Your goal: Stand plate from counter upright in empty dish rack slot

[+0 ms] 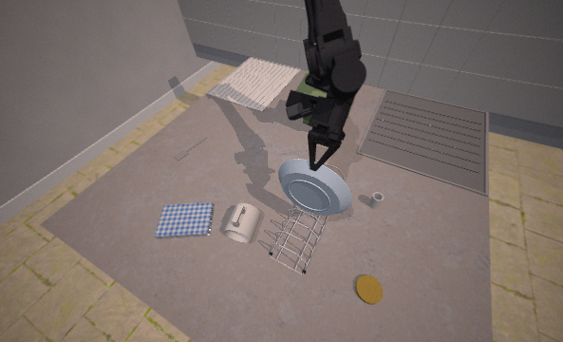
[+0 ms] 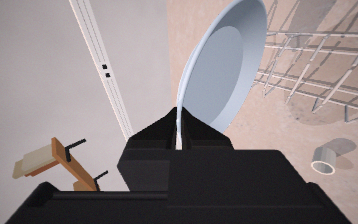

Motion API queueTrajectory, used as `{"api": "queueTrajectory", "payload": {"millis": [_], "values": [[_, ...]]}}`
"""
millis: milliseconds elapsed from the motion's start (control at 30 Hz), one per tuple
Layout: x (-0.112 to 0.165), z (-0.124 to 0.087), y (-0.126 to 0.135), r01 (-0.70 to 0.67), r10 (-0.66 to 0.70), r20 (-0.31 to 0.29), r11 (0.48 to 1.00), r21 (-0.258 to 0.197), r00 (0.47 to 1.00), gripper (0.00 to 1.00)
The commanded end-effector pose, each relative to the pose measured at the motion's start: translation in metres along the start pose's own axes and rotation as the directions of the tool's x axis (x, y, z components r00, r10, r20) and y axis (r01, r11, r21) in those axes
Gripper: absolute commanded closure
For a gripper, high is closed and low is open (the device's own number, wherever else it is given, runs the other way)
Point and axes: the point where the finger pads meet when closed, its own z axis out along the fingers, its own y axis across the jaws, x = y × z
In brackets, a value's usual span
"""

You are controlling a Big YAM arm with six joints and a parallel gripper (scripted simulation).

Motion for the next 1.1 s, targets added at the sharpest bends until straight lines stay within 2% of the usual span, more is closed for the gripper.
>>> {"api": "queueTrajectory", "payload": {"millis": [0, 67, 167, 267, 400, 433, 567, 1067], "values": [[-0.001, 0.004, 0.003, -0.007, 0.007, 0.002, 1.0, -0.023, 1.0, 1.0], [0.0, 0.004, 0.002, -0.005, 0.005, -0.001, 1.0, -0.024, 1.0, 1.0], [0.002, 0.005, 0.018, -0.024, 0.024, -0.008, 0.998, -0.054, 1.0, 1.0], [-0.002, 0.008, -0.004, -0.004, 0.004, -0.001, 1.0, -0.023, 1.0, 1.0], [0.001, 0.011, -0.003, -0.002, 0.002, -0.002, 1.0, -0.023, 1.0, 1.0], [0.003, 0.005, 0.02, -0.033, 0.033, -0.014, 0.997, -0.066, 0.999, 1.0], [-0.003, 0.009, -0.006, -0.007, 0.007, -0.002, 1.0, -0.029, 1.0, 1.0], [0.0, 0.009, 0.003, -0.018, 0.017, -0.007, 0.999, -0.045, 1.0, 1.0]]}}
